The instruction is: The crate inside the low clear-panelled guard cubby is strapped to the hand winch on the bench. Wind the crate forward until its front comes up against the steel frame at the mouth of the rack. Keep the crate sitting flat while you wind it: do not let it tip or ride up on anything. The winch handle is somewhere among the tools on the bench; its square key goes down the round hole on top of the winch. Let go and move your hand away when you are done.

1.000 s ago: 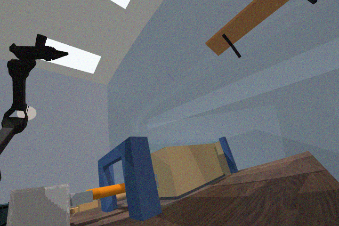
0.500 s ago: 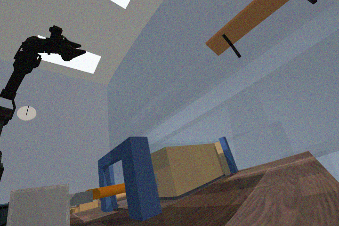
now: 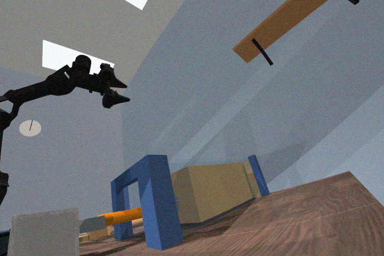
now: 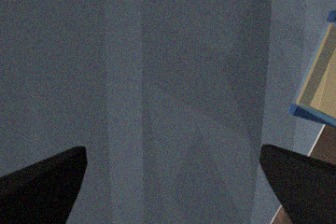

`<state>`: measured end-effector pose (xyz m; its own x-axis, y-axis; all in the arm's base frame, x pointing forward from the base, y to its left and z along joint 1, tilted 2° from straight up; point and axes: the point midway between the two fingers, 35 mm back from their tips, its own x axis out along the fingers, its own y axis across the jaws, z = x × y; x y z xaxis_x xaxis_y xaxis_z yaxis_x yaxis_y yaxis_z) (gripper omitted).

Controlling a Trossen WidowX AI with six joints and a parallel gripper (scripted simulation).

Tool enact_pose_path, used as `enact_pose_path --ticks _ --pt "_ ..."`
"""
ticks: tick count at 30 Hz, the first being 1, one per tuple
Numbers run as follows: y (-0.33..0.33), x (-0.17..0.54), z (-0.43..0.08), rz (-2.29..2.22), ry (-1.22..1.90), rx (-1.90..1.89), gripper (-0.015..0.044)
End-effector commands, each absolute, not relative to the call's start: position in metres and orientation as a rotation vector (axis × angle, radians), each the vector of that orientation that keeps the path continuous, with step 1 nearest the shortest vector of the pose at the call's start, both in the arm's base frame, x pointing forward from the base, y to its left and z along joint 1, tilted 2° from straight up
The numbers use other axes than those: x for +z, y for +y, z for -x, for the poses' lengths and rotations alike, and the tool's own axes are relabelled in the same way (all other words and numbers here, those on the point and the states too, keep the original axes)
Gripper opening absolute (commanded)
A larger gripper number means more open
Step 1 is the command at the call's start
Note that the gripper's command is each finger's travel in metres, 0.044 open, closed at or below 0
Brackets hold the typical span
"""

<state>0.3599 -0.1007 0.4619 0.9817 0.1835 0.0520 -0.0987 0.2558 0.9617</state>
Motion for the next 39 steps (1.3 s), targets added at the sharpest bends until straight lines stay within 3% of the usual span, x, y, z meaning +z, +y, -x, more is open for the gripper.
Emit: enact_pose_path --ticks 1,10,16,28,34,39 --pt "-0.067 0.428 -0.382 -1.277 0.189 0.193 0.0440" --pt "0.012 0.329 -0.419 -1.151 0.519 0.137 0.0440" --pt "0.085 0.249 -0.413 -0.946 0.801 0.129 0.0440" --pt "0.195 0.105 -0.321 -0.264 1.295 0.206 0.0440" --pt "0.215 0.051 -0.248 0.237 1.479 0.308 0.0440" --pt "0.215 0.046 -0.240 0.295 1.494 0.321 0.0440"
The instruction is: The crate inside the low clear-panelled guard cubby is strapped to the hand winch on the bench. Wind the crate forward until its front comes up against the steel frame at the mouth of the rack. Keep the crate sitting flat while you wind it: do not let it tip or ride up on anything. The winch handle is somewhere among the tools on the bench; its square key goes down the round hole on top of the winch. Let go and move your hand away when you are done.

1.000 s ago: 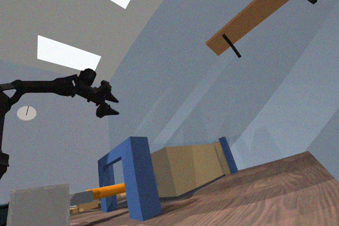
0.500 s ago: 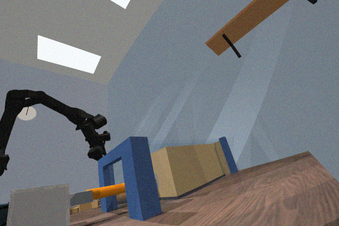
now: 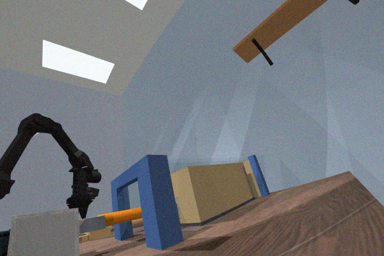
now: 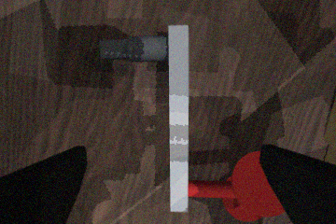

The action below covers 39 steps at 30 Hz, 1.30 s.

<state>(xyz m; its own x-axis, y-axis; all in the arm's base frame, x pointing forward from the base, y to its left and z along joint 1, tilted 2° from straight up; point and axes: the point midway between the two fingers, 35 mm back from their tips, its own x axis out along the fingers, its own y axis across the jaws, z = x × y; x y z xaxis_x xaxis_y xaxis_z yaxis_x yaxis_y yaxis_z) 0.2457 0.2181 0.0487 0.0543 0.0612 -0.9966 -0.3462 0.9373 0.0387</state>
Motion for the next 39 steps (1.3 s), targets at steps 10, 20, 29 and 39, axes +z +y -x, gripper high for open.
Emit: enact_pose_path --ticks 10,20,29,39 --pt "0.216 0.024 -0.246 0.295 1.494 0.320 0.0440" --pt "0.215 0.000 -0.251 0.296 1.494 0.320 0.0440" --pt "0.215 -0.012 -0.252 0.296 1.494 0.320 0.0440" --pt "0.217 -0.010 -0.252 0.289 1.494 0.320 0.0387"
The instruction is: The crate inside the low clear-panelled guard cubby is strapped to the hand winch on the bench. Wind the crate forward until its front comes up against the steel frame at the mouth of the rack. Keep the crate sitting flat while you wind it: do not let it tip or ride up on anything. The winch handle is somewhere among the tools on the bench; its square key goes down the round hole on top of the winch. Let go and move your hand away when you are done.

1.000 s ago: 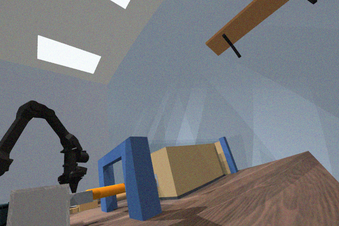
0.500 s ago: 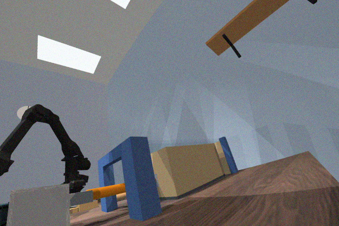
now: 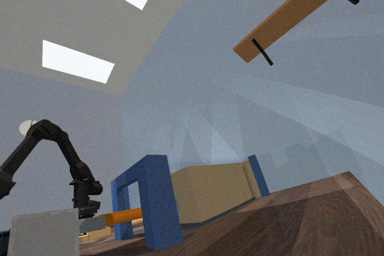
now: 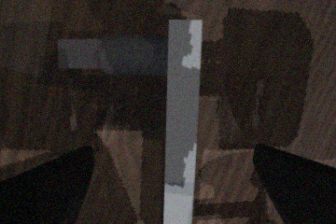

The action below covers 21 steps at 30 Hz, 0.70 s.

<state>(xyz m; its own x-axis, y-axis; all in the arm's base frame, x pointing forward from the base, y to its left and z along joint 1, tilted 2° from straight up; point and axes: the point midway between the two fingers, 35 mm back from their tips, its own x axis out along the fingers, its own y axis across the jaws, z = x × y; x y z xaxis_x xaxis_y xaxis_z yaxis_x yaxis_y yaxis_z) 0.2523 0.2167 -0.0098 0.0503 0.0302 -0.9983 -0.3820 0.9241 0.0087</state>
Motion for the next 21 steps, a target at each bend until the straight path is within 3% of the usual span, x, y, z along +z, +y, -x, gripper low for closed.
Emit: enact_pose_path --ticks 1,21 --pt "0.2169 -0.0096 -0.2523 0.289 1.494 0.320 0.0380" --pt "0.2169 -0.0096 -0.2523 0.289 1.494 0.320 0.0247"
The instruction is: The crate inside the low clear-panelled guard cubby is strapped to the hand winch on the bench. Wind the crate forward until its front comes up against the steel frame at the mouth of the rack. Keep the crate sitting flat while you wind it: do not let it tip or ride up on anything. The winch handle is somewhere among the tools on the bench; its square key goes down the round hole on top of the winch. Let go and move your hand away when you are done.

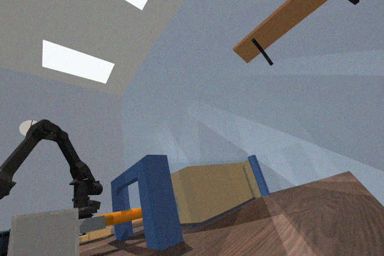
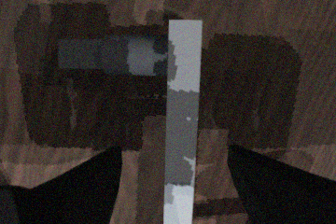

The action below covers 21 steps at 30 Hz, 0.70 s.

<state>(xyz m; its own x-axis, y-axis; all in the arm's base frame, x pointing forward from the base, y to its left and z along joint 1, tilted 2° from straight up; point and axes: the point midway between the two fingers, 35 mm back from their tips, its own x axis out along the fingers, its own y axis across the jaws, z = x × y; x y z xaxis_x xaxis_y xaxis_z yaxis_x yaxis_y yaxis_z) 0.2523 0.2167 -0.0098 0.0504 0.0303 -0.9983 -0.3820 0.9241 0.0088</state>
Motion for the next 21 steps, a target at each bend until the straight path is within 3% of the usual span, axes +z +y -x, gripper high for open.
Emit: enact_pose_path --ticks 1,21 --pt "0.2169 -0.0096 -0.2523 0.289 1.494 0.320 0.0240" --pt "0.2169 -0.0096 -0.2523 0.289 1.494 0.320 0.0107"
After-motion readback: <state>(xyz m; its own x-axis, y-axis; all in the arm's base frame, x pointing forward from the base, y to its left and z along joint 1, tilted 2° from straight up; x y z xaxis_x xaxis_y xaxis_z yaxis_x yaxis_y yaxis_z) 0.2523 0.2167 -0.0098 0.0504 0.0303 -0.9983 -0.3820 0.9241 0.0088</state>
